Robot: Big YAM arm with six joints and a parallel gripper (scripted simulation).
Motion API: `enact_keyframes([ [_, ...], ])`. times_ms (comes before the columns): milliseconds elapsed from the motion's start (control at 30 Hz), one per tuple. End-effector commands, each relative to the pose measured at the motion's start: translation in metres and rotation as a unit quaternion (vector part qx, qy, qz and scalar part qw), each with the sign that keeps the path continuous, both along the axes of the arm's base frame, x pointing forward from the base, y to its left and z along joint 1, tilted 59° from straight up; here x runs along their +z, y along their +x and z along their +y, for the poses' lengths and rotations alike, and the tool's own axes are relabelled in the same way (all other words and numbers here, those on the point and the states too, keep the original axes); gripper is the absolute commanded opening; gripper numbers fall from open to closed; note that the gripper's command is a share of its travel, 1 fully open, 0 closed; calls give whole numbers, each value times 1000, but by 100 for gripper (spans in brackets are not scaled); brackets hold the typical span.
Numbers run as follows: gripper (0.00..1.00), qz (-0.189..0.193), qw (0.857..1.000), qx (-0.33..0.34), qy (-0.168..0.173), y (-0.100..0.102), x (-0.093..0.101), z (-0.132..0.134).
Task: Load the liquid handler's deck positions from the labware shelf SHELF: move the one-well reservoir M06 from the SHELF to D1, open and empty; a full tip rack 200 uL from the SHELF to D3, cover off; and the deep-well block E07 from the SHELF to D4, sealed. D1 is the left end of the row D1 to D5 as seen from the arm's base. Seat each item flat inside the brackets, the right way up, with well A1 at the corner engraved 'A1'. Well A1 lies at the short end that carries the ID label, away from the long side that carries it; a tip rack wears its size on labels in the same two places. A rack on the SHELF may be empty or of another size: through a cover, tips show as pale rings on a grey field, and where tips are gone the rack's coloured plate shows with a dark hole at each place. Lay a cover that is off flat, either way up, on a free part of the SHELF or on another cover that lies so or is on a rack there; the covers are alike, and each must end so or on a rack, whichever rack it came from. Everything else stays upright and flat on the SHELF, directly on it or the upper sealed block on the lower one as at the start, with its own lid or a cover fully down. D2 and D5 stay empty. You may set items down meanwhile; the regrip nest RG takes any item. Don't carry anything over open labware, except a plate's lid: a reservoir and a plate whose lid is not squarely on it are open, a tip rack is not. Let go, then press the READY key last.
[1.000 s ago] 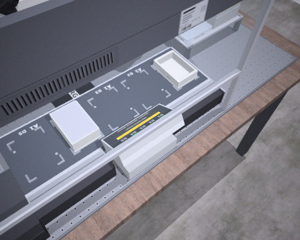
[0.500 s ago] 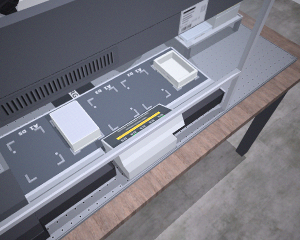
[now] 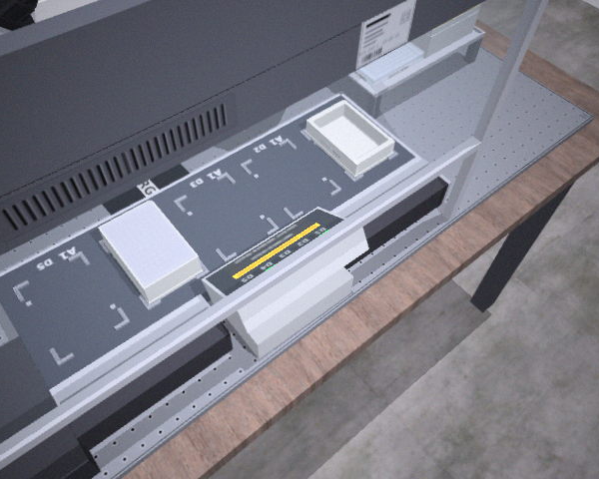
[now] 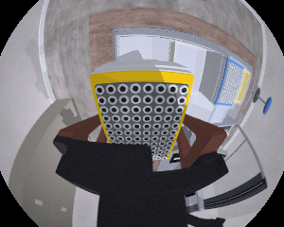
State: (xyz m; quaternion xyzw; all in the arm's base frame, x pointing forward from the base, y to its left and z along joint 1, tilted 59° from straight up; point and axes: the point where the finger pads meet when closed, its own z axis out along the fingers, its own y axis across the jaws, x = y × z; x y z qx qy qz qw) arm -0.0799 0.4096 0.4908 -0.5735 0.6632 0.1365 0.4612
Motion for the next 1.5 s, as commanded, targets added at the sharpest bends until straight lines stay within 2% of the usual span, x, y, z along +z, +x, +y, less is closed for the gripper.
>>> enact_keyframes([
  [0, 0, 24, 999, 11, 39, -5, 20, -22],
  [533, 0, 23, 999, 10, 36, 3, -42, -65],
  [600, 0, 23, 999, 10, 36, 3, -42, -65],
  [1100, 0, 16, 1000, 10, 25, 12, -105, -111],
  [1167, 0, 16, 1000, 10, 25, 12, -105, -111],
  [1467, 0, 15, 1000, 9, 24, 17, -142, -138],
])
